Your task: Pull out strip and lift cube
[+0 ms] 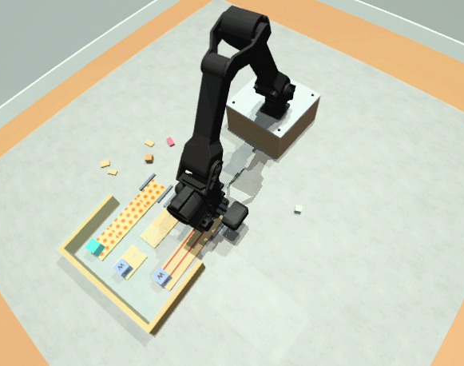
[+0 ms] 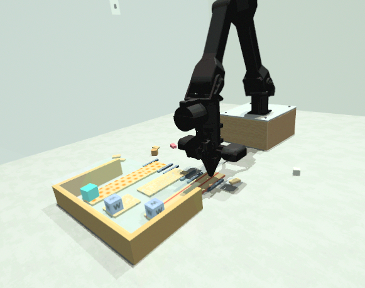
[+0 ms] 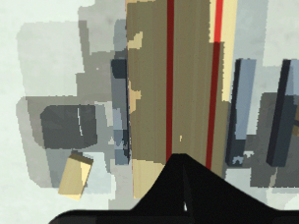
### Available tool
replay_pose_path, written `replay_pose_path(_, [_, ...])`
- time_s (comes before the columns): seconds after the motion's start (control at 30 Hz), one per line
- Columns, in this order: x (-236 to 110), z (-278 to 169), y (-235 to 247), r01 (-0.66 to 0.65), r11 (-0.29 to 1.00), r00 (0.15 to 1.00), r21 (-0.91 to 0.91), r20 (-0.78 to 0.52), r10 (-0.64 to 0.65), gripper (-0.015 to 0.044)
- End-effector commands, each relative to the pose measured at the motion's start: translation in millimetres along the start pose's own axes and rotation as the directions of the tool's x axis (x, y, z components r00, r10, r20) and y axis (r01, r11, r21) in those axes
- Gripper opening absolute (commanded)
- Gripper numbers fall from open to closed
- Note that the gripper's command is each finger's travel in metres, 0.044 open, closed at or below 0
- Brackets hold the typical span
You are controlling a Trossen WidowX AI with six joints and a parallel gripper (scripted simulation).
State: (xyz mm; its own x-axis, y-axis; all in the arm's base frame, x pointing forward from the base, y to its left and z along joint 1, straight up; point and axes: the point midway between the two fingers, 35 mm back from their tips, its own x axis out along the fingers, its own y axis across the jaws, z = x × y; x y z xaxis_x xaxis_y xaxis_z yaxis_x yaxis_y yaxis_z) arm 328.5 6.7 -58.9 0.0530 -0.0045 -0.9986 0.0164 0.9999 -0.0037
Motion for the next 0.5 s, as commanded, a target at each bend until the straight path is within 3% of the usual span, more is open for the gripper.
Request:
replay_pose_path(0.0, [5, -14, 0, -0.003, 1.0, 1.0, 0.005, -0.028, 0.003, 0.0])
replay_pose_path(0.47, [4, -35, 1, -0.003, 1.0, 1.0, 0.005, -0.03, 0.003, 0.0])
